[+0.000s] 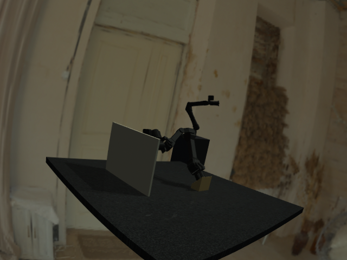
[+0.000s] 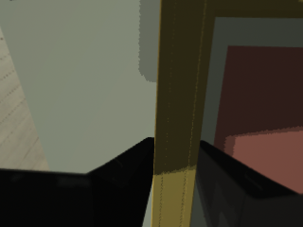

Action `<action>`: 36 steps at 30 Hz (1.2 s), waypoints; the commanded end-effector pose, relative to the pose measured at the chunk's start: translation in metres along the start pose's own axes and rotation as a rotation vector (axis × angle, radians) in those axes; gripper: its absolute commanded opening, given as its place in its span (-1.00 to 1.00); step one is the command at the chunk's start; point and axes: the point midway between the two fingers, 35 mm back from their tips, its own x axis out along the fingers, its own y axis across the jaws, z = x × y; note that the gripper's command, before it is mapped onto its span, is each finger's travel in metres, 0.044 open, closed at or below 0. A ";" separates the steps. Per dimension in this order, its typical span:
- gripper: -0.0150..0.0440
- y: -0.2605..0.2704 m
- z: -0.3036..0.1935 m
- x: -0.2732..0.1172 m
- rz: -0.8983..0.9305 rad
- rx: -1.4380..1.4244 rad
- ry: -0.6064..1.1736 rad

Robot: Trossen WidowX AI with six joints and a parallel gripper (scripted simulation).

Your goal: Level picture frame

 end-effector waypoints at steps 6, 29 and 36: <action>-0.49 0.001 -0.001 0.000 0.009 -0.004 0.001; -0.49 -0.005 0.000 0.000 0.001 0.000 -0.003; -0.49 -0.006 0.000 0.000 0.001 -0.006 -0.001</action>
